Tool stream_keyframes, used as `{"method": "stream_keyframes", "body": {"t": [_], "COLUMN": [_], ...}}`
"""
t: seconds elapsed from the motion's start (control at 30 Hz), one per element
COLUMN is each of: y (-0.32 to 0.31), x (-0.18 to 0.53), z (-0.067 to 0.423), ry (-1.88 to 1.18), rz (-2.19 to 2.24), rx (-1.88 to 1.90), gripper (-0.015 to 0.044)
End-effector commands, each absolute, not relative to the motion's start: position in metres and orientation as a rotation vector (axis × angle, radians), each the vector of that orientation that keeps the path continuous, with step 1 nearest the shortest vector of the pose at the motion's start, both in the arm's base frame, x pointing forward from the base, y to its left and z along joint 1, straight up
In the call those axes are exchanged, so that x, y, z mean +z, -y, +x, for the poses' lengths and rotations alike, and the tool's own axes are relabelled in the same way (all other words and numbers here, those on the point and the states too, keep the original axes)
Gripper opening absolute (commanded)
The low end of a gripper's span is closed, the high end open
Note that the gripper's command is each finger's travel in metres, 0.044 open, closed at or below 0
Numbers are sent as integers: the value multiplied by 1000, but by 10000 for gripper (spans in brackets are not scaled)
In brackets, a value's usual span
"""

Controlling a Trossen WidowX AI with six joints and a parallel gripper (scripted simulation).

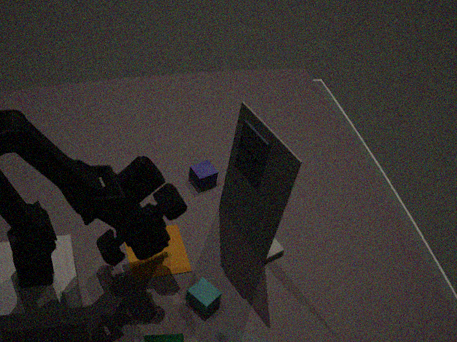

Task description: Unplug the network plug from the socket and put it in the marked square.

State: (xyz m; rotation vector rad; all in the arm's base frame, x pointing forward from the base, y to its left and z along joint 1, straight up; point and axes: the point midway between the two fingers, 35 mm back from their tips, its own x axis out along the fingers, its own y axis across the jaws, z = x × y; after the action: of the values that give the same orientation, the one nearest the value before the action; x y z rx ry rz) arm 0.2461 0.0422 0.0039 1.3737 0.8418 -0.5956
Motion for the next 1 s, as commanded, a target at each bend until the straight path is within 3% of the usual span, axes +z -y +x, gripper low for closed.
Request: {"method": "stream_keyframes", "body": {"t": [0.0, 0.97], "y": [-41, -43], "x": [-4, -16], "z": [243, 243], "ry": [-850, -850], "rz": [1365, 1365], "rx": [-606, -606], "gripper": [0, 0]}}
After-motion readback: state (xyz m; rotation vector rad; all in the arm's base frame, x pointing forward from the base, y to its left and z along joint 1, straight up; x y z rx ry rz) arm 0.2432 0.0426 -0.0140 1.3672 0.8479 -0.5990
